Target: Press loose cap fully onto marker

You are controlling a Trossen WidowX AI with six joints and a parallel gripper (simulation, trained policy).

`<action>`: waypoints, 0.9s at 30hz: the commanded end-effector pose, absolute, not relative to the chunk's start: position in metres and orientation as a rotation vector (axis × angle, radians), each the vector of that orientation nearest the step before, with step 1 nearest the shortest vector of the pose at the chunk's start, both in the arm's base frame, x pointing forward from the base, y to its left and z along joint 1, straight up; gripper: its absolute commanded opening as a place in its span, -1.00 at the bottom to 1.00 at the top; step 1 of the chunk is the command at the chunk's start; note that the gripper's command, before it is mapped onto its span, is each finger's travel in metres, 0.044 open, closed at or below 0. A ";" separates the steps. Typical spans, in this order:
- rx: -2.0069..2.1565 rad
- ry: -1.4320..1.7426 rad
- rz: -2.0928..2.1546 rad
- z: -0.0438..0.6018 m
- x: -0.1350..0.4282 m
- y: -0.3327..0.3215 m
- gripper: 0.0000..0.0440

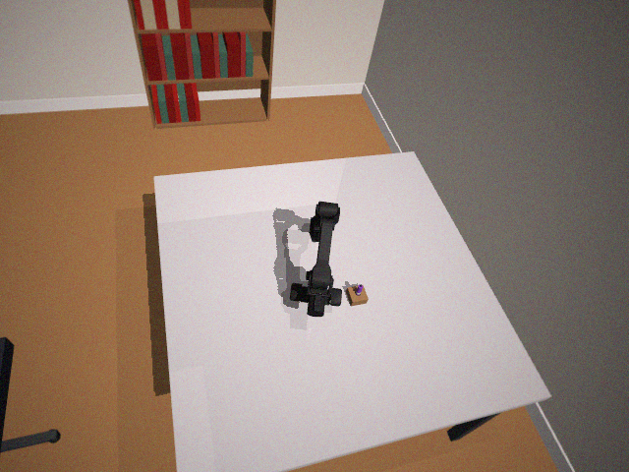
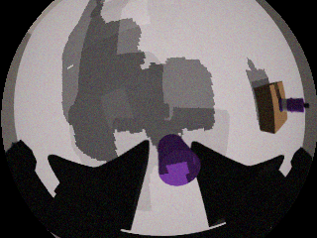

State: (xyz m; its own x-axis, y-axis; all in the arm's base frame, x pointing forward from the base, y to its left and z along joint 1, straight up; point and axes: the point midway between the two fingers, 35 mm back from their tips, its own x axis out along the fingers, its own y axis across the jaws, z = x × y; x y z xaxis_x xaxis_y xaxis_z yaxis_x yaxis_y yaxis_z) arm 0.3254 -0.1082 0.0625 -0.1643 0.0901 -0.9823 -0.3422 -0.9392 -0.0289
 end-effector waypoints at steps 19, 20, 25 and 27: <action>-2.060 0.258 2.144 0.126 0.347 -0.079 -0.76; -2.067 0.251 2.144 0.129 0.348 -0.075 -0.77; -2.092 0.209 2.152 0.141 0.349 -0.049 -0.81; -2.099 0.191 2.158 0.146 0.349 -0.039 -0.82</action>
State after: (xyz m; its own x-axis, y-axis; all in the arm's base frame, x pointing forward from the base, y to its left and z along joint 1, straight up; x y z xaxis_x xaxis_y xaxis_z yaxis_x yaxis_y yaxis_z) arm 0.3485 -0.0493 0.1385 -0.0380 -0.0044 -0.9993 -0.1853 -0.9826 0.0114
